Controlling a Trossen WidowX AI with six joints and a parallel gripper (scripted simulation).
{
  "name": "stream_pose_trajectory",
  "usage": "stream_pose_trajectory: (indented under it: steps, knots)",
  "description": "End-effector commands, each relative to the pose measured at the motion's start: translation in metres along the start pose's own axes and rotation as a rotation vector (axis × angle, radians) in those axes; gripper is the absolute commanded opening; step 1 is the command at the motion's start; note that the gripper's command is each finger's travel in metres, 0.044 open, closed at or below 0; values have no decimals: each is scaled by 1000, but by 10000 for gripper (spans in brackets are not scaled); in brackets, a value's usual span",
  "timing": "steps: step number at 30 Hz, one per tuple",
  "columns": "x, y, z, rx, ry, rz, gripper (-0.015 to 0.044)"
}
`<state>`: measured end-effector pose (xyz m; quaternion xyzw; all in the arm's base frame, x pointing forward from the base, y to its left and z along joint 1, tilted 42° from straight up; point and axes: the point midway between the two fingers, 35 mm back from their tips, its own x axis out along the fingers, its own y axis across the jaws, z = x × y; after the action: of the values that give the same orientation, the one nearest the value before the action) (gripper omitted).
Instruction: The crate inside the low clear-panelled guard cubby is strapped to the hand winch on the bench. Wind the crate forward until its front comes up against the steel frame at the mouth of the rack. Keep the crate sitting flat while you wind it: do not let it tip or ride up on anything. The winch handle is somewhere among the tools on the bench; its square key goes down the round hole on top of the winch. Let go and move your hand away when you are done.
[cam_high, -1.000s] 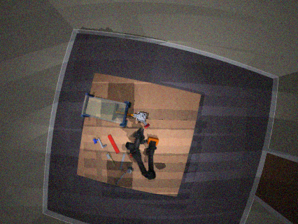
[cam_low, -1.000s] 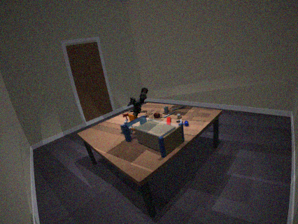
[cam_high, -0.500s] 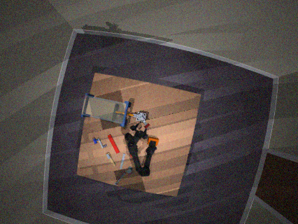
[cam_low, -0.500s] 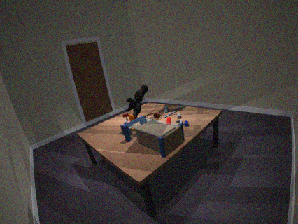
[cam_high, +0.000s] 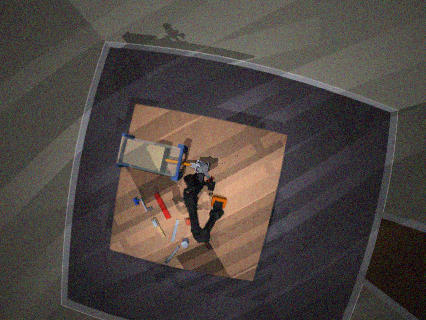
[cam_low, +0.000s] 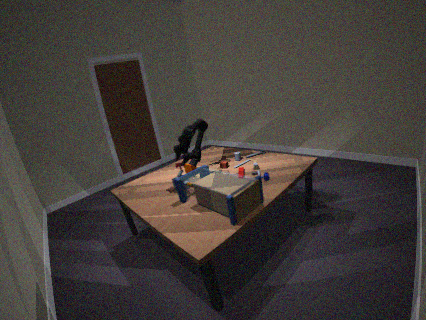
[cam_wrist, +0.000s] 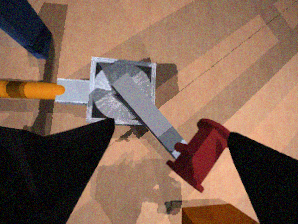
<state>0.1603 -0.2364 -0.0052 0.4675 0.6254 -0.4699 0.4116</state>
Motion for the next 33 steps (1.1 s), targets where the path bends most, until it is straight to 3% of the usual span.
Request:
stream_pose_trajectory:
  steps: [1,5,25,33]
  knots:
    - [22,0,20,-642,358,321,440]
    - [25,-1,24,-776,374,409,440]
    - [25,-1,24,-781,374,412,440]
    - [55,7,7,-782,374,413,440]
